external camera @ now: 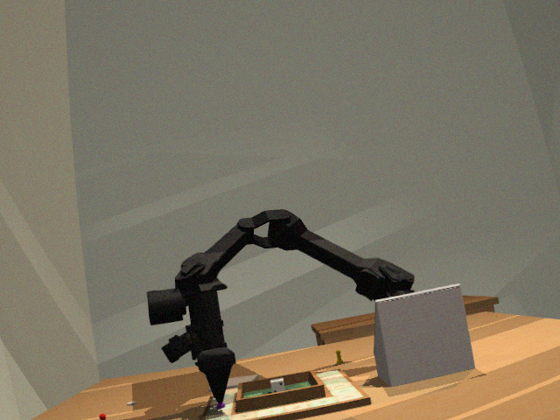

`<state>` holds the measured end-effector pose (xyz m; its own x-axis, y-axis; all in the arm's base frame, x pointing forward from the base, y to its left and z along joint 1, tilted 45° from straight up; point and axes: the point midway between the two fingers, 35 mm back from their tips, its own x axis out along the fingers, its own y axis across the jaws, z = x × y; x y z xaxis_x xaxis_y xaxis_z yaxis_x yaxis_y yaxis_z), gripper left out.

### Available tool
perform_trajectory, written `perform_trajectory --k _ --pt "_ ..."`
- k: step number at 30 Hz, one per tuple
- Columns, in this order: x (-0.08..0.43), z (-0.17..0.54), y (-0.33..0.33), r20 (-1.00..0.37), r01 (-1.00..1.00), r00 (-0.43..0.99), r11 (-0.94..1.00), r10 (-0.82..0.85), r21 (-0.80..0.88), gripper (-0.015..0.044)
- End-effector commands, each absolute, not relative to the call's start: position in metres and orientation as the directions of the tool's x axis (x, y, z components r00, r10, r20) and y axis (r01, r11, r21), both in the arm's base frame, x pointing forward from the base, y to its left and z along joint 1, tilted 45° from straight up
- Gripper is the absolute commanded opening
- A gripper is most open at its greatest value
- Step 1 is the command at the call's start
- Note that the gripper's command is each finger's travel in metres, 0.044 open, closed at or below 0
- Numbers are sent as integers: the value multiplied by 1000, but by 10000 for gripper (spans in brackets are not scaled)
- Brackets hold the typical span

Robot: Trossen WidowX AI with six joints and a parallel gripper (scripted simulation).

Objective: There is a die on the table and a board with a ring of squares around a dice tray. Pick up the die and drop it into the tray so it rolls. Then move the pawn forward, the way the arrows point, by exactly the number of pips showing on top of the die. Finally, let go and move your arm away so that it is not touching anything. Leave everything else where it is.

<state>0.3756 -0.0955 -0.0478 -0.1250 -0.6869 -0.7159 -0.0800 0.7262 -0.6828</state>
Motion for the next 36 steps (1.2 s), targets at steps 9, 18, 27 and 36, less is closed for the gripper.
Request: perform_trajectory --k 9,18,27,36 --pt "373 -53 -100 -712 -86 -134 724 -689 -685 49" --pt "376 -47 -93 -713 -86 -133 725 -688 -683 0" --pt "389 -6 -51 -718 -86 -132 729 -684 -679 0" --pt "390 36 -11 -716 -86 -134 728 -685 -681 0"
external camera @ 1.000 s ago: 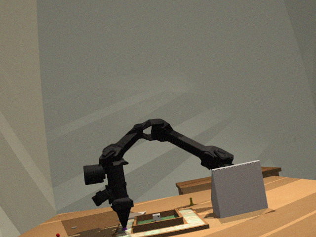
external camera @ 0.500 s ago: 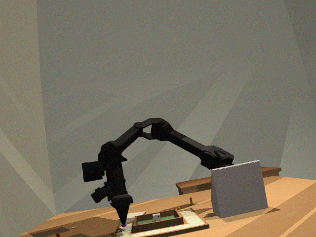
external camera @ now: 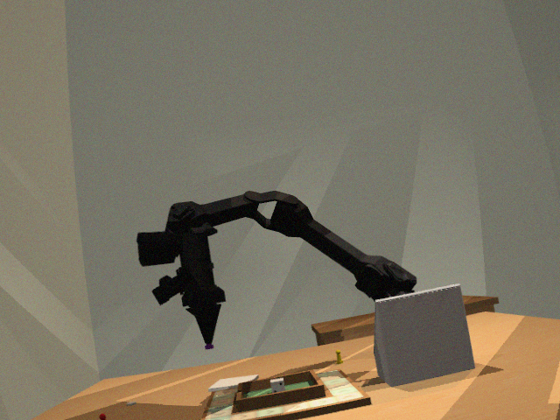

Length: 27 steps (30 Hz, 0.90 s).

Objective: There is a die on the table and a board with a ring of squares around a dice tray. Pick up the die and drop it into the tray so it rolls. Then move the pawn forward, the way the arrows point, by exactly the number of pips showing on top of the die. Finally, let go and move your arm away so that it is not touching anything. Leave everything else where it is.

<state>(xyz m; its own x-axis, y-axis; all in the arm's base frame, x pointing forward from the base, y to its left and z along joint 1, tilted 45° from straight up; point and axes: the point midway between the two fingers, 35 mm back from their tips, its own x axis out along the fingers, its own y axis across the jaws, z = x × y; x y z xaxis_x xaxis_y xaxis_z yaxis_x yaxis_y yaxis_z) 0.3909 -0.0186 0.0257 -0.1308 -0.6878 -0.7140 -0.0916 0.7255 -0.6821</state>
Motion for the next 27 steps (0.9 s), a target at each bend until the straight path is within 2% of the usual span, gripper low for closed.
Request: perform_trajectory --k 1,27 --pt "390 36 -11 -716 -86 -134 727 -686 -681 0" --pt "316 -33 29 -725 -89 -132 736 -676 -671 0"
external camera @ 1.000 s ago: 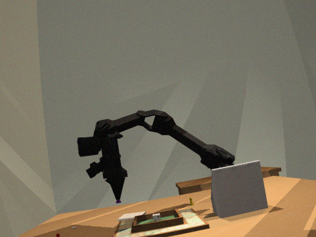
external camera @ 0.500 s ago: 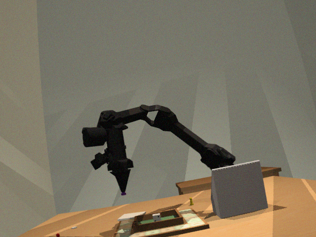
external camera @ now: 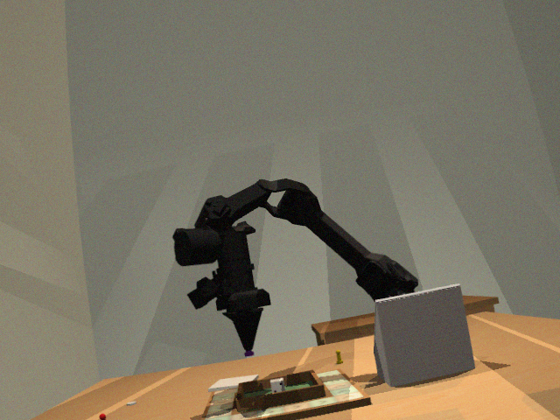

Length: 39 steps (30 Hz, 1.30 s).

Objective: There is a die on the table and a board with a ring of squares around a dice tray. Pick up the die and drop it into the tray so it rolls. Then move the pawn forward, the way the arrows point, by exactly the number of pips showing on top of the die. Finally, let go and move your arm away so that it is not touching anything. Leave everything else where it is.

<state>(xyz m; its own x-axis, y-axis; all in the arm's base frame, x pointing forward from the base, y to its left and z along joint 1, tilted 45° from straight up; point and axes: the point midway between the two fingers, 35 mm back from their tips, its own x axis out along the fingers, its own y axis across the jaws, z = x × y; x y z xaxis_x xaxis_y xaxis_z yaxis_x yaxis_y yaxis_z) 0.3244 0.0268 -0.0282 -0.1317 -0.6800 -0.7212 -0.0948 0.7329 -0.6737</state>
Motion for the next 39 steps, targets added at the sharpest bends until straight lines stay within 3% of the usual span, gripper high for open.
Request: perform_trajectory --k 1,25,39 --pt "312 -36 30 -725 -89 -132 736 -676 -671 0" --pt "216 -80 34 -719 -90 -138 731 -681 -676 0" --pt "208 -106 9 -717 -90 -139 730 -683 -678 0"
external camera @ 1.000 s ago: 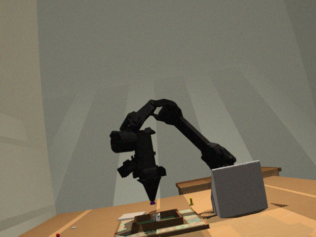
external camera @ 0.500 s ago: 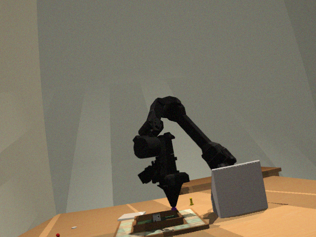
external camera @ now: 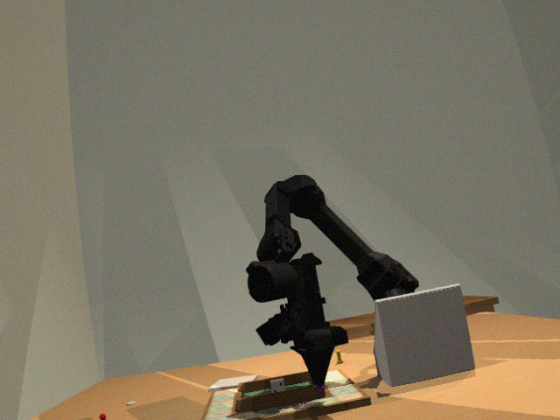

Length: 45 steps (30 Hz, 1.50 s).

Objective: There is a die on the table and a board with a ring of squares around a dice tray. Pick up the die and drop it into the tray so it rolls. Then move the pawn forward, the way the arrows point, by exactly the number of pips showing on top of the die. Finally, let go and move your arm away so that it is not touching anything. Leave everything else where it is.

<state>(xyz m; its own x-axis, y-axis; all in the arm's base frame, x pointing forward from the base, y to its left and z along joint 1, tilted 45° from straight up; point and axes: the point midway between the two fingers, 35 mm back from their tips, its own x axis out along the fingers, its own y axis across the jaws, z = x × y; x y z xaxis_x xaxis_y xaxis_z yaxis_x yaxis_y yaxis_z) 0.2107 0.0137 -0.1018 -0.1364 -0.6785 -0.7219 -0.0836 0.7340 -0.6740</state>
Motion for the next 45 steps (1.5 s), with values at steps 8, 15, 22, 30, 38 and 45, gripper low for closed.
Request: perform_trajectory --k 8,15,22,30,38,45 --pt "208 -111 5 -717 -90 -139 730 -683 -678 0" --pt "206 -118 -2 -716 -90 -139 729 -684 -678 0" --pt "209 -114 2 -723 -83 -132 734 -679 -674 184" --pt "216 -79 37 -718 -90 -139 731 -682 -676 394" --pt "207 -24 34 -717 -1 -140 724 -683 -689 440" --pt "177 52 18 -715 137 -143 702 -684 -699 440"
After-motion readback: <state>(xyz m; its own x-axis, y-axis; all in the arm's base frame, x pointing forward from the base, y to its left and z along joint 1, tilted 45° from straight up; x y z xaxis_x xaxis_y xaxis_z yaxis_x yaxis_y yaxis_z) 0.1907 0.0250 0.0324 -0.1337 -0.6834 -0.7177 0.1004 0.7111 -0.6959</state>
